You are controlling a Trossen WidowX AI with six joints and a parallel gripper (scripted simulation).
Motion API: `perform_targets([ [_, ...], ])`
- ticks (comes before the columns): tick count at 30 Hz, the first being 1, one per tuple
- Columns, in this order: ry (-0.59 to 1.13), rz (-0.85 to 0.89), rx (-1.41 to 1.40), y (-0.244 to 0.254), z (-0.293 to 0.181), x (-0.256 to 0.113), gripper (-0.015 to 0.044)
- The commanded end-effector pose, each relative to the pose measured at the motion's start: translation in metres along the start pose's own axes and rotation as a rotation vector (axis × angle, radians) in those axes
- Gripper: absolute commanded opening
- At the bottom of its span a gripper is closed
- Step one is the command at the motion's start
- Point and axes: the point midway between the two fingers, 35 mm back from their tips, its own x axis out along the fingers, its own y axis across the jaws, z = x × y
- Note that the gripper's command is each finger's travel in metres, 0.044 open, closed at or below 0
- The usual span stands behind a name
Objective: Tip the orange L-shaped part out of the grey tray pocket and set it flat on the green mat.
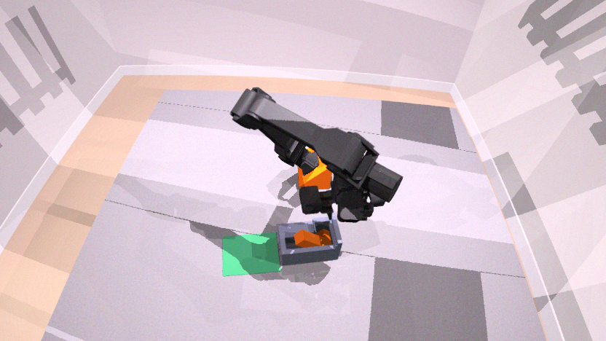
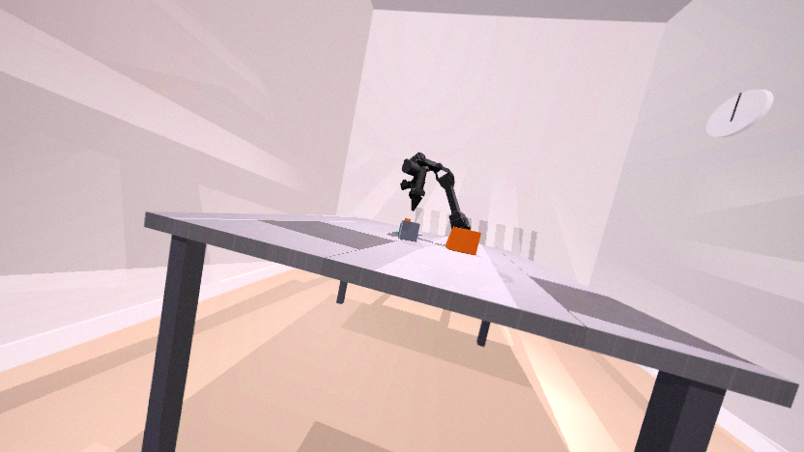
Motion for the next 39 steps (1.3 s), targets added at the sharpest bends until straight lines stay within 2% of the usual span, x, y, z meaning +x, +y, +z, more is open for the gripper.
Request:
perform_targets([
  [1, 0.0, 0.0, -0.001, 0.0, 0.0, 0.0, 0.018],
  [5, 0.0, 0.002, 0.169, -0.008, 0.002, 0.0, 0.028],
  [17, 0.002, 0.005, 1.421, -0.067, 0.011, -0.003, 0.028],
  [19, 0.002, 0.005, 1.561, -0.074, 0.011, -0.003, 0.028],
  [34, 0.002, 0.005, 1.579, -0.075, 0.011, -0.003, 0.028],
  [39, 0.002, 0.005, 1.579, -0.075, 0.012, 0.01, 0.028],
])
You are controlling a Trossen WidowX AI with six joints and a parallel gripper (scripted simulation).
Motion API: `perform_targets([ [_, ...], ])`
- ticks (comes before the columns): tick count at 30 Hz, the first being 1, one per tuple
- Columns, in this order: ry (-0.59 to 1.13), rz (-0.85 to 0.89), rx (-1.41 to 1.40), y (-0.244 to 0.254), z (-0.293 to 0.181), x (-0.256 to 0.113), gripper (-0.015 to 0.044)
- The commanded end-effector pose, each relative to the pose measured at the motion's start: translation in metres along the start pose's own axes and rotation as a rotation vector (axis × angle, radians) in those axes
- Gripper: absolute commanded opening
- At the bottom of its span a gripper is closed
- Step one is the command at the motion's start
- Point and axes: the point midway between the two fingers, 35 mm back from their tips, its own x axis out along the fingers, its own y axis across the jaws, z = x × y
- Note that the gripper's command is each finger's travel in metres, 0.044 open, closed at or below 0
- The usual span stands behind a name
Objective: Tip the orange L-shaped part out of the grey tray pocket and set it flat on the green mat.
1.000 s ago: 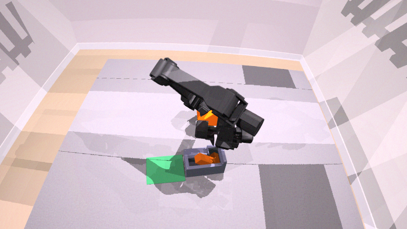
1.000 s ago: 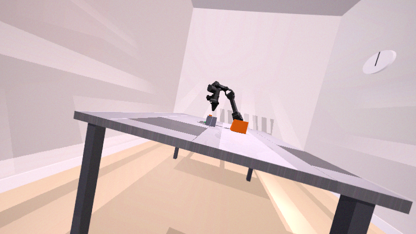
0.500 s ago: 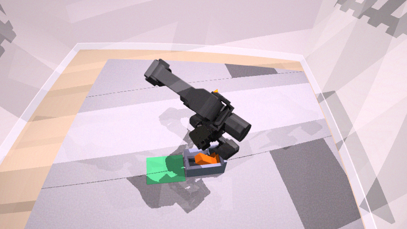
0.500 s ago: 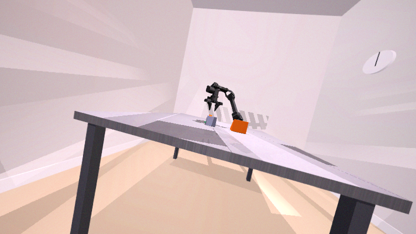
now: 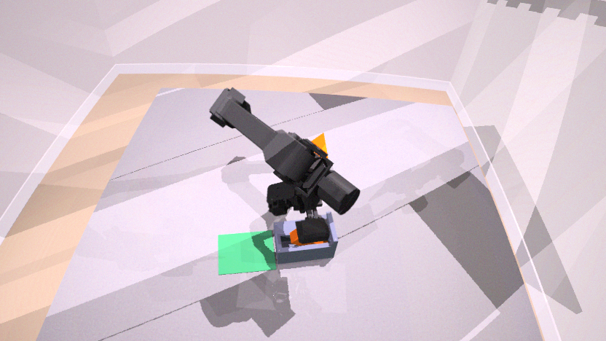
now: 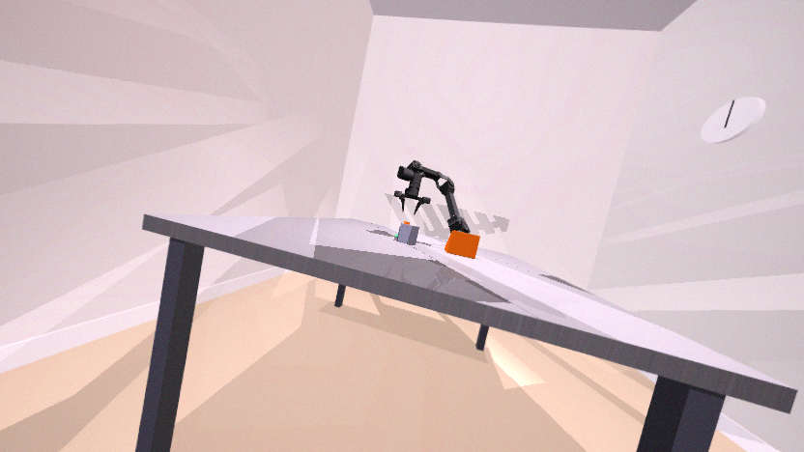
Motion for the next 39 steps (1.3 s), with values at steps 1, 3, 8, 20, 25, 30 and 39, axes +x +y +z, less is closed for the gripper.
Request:
perform_targets([
  [1, -0.006, 0.0, 0.018, 0.0, 0.002, 0.013, 0.028],
  [3, -0.006, 0.0, 0.019, -0.001, 0.002, 0.023, 0.028],
  [8, -0.007, 0.0, 0.019, -0.001, 0.002, 0.027, 0.028],
  [20, -0.006, 0.0, 0.019, 0.0, 0.002, 0.045, 0.028],
  [25, -0.006, 0.001, 0.019, 0.0, 0.002, 0.053, 0.028],
  [30, -0.007, 0.001, 0.019, 0.0, 0.002, 0.061, 0.028],
  [39, -0.008, 0.0, 0.019, -0.001, 0.003, 0.075, 0.028],
])
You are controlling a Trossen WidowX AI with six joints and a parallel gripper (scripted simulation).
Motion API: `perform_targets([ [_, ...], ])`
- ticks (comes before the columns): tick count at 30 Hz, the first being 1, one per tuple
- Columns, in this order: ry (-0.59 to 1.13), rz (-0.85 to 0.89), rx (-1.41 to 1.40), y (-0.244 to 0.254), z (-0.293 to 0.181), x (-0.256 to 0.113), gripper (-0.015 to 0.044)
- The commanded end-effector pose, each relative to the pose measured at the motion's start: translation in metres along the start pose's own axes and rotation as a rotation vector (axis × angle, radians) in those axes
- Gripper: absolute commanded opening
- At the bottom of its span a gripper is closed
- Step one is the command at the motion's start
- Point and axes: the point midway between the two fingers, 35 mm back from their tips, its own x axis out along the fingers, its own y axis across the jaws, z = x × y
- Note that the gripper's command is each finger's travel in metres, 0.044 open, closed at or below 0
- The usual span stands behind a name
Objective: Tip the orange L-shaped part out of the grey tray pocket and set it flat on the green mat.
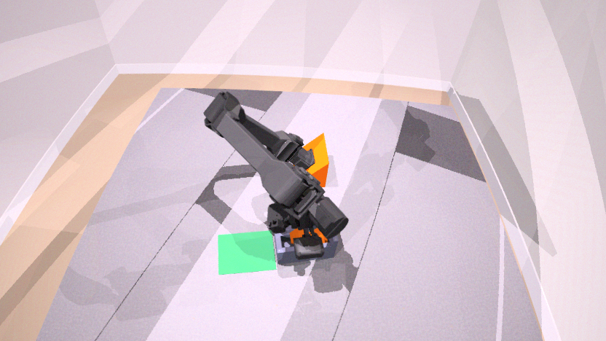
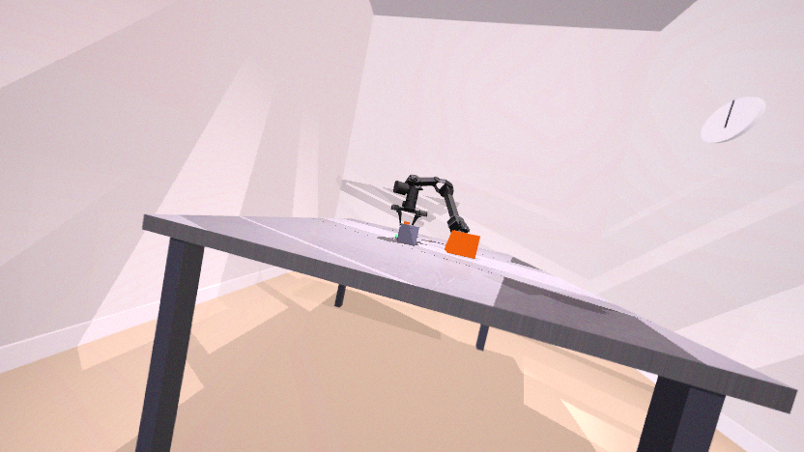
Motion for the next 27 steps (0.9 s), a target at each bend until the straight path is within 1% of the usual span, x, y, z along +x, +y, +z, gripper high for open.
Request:
perform_targets([
  [1, -0.006, 0.002, -0.008, -0.0011, 0.0004, 0.0054, 0.028],
  [2, -0.006, 0.002, -0.008, -0.0011, 0.0004, 0.0054, 0.028],
  [7, 0.0, -0.001, 0.0, -0.0004, 0.0002, 0.0023, 0.0149],
  [17, 0.0, -0.001, 0.0, -0.0004, 0.0002, 0.0023, 0.0082],
  [20, 0.0, -0.001, 0.0, -0.0004, 0.0002, 0.0023, 0.0003],
  [27, -0.001, -0.001, -0.001, -0.0004, 0.0002, 0.0008, 0.0],
])
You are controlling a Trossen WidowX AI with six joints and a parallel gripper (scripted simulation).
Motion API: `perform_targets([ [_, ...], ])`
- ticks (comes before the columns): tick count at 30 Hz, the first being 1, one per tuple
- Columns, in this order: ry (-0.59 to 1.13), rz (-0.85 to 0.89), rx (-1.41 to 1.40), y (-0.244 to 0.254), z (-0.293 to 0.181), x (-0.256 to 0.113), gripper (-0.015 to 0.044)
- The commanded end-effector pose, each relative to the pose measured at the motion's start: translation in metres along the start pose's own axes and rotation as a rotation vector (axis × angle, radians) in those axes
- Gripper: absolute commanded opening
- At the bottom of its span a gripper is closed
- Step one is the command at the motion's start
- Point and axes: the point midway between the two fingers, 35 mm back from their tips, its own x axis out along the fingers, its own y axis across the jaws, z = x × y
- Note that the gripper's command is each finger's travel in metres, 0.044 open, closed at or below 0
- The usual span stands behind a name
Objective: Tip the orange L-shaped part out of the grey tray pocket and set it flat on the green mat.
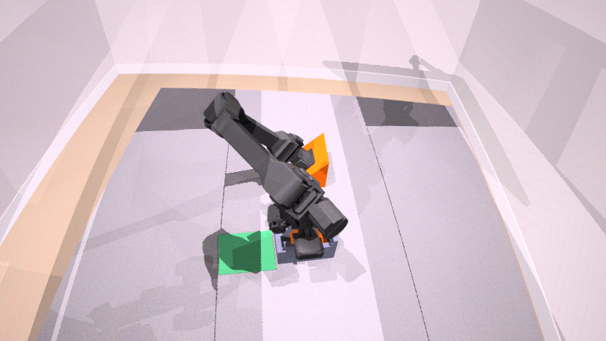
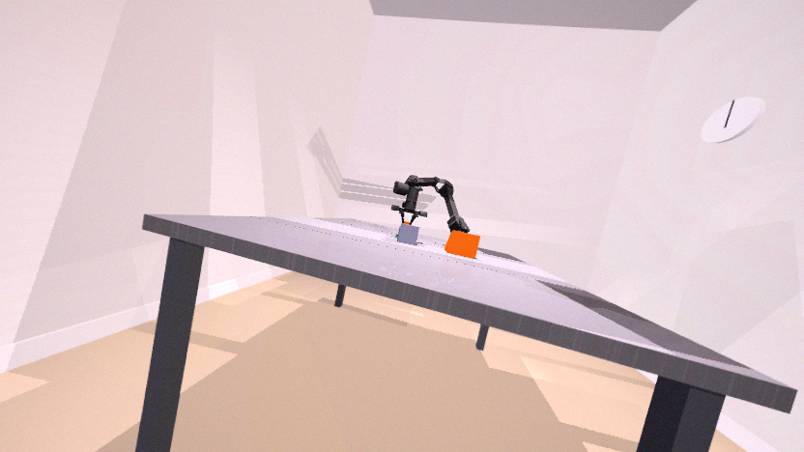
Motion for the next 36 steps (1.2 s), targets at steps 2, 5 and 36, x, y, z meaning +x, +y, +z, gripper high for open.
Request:
perform_targets([
  [2, 0.0, 0.002, 0.002, 0.0, 0.0, -0.004, 0.0],
  [5, -0.001, 0.002, 0.0, 0.0, 0.0, -0.009, 0.0],
  [36, -0.003, 0.003, -0.006, 0.0, 0.0, -0.057, 0.0],
])
